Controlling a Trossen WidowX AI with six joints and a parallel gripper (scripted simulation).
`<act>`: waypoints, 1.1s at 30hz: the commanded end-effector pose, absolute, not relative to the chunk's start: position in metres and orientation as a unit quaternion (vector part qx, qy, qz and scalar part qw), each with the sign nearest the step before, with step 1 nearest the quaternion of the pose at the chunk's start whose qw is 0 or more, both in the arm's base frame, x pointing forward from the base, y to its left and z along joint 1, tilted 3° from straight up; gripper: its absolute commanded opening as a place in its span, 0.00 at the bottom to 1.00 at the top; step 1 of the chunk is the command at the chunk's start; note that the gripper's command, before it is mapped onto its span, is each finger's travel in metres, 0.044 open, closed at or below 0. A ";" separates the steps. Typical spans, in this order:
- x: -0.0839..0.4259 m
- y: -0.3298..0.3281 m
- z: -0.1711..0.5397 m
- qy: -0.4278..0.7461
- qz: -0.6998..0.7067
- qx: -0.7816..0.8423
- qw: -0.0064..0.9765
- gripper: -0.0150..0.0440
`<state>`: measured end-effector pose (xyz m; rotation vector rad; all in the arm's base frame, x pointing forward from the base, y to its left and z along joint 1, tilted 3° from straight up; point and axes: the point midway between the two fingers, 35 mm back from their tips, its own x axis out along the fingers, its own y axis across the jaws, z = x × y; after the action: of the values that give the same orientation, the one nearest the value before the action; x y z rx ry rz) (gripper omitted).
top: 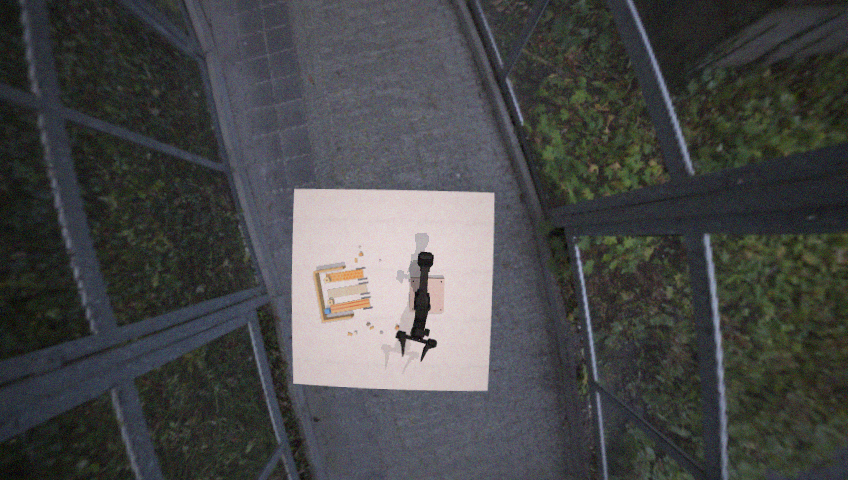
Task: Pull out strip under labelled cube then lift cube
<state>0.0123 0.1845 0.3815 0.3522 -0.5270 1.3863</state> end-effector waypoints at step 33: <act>0.313 0.044 0.183 0.292 0.042 -0.043 0.955 0.93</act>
<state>0.3111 0.0476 0.1824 -0.0988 0.5828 0.0961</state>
